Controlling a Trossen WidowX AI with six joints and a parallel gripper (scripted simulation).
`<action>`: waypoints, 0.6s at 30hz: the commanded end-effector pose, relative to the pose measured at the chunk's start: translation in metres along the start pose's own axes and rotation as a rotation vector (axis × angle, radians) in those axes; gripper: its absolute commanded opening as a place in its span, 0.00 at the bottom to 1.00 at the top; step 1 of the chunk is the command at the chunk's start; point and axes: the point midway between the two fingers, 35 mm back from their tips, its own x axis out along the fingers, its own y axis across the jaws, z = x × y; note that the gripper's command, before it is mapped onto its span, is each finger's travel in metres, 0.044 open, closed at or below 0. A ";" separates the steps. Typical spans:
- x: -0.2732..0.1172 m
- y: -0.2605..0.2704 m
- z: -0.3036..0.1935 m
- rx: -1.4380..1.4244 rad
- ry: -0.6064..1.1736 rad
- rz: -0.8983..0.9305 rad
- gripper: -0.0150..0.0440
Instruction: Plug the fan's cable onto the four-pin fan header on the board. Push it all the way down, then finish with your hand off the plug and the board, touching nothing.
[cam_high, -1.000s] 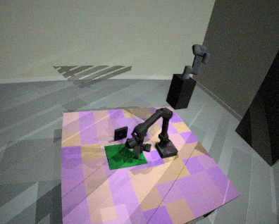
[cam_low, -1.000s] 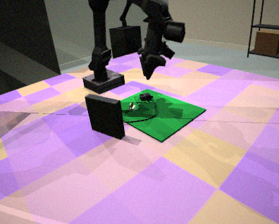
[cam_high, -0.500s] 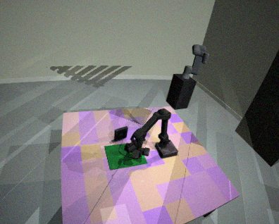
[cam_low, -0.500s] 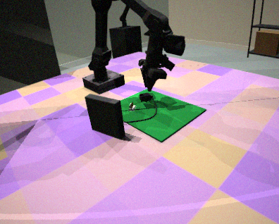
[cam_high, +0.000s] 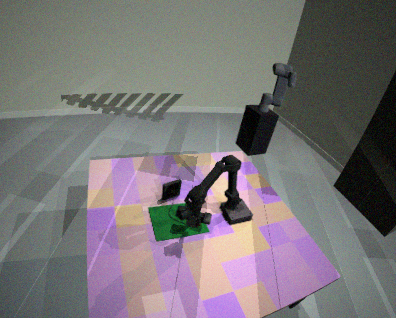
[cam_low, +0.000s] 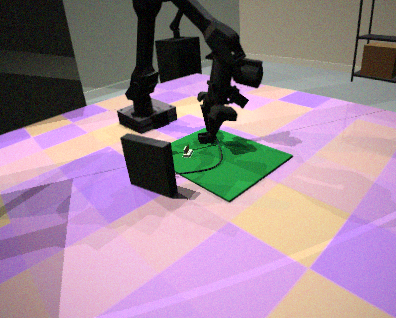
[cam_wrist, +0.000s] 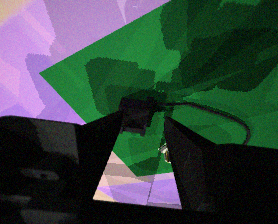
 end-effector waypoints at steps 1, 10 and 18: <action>0.009 0.002 0.001 -0.005 0.007 0.008 0.61; 0.017 0.002 0.002 -0.005 0.007 0.008 0.61; 0.017 0.002 0.002 -0.005 0.007 0.008 0.61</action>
